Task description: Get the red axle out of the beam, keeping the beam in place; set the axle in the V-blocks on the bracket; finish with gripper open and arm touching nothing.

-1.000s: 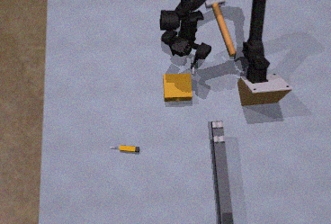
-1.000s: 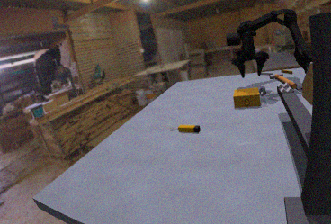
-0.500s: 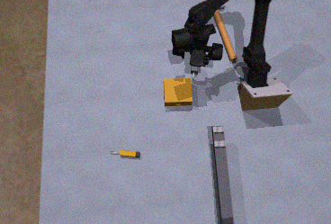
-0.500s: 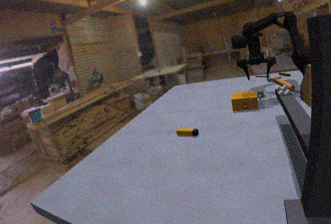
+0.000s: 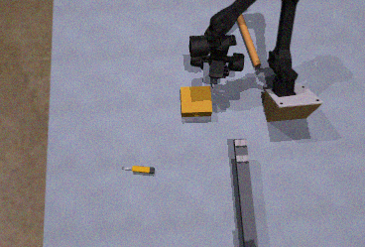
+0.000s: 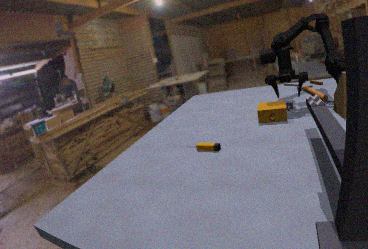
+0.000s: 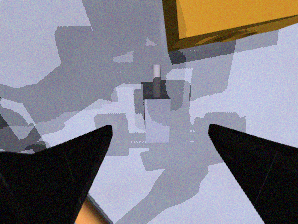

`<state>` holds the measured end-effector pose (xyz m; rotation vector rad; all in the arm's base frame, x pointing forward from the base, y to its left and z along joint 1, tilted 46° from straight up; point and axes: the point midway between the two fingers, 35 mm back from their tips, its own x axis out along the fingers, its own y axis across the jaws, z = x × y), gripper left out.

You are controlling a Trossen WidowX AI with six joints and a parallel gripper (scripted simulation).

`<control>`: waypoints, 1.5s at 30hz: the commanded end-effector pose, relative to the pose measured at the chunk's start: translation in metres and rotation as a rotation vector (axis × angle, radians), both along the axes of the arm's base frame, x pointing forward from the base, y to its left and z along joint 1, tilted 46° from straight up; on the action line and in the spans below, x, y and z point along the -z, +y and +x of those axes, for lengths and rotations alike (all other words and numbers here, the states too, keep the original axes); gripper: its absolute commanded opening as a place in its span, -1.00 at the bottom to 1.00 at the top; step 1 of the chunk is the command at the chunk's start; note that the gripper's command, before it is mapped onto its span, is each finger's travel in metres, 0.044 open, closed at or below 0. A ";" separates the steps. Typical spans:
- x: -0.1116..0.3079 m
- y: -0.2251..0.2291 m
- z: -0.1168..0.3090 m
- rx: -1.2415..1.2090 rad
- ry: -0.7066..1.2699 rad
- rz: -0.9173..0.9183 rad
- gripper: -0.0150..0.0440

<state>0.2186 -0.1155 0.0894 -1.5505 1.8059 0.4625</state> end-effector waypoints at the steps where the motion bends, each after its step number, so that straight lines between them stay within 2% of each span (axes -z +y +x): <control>1: 0.004 -0.003 -0.001 -0.001 0.007 -0.005 1.00; 24: 0.027 -0.028 -0.003 -0.001 0.007 -0.007 1.00; 37: 0.027 -0.028 -0.003 -0.001 0.007 -0.007 -0.16; 43: 0.027 -0.028 -0.003 -0.001 0.007 -0.007 -0.29; 45: 0.027 -0.027 -0.003 -0.001 0.007 -0.006 -0.47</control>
